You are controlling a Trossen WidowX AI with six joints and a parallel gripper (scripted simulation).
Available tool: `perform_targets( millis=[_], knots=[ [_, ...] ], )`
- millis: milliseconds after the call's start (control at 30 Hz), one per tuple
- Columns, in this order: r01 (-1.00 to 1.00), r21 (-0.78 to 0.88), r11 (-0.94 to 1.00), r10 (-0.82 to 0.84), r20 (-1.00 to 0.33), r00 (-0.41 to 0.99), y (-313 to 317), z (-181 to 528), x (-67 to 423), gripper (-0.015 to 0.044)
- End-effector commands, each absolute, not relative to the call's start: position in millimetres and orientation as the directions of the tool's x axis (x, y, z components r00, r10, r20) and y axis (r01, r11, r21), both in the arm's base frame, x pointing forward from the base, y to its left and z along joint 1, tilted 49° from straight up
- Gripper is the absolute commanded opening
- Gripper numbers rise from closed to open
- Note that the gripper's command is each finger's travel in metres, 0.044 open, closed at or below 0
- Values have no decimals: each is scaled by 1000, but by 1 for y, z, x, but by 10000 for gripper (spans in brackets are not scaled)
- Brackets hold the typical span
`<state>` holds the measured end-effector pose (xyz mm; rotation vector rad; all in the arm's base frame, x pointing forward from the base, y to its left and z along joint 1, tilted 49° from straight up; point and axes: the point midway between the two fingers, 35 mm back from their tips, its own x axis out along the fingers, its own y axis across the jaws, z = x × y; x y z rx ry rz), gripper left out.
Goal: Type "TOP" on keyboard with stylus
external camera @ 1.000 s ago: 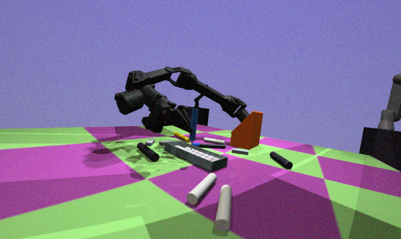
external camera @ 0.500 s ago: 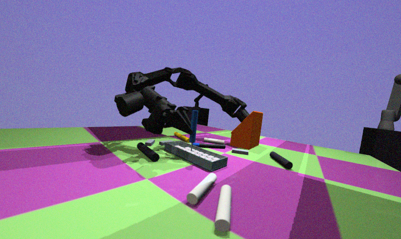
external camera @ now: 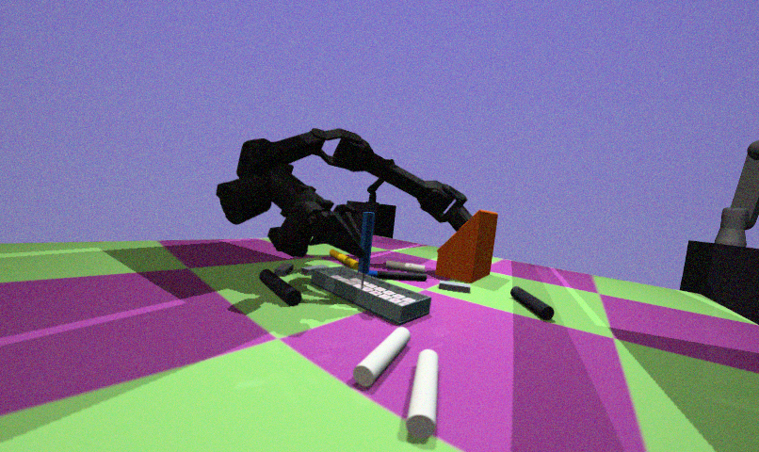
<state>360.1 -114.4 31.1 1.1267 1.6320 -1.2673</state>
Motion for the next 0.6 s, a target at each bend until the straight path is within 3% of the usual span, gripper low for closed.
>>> perform_targets(
  millis=[0,567],
  knots=[
    [947,-299,119,181,-931,-317,-116,29,360,81],
    [947,-299,119,181,-931,-317,-120,26,359,81]
  ],
)
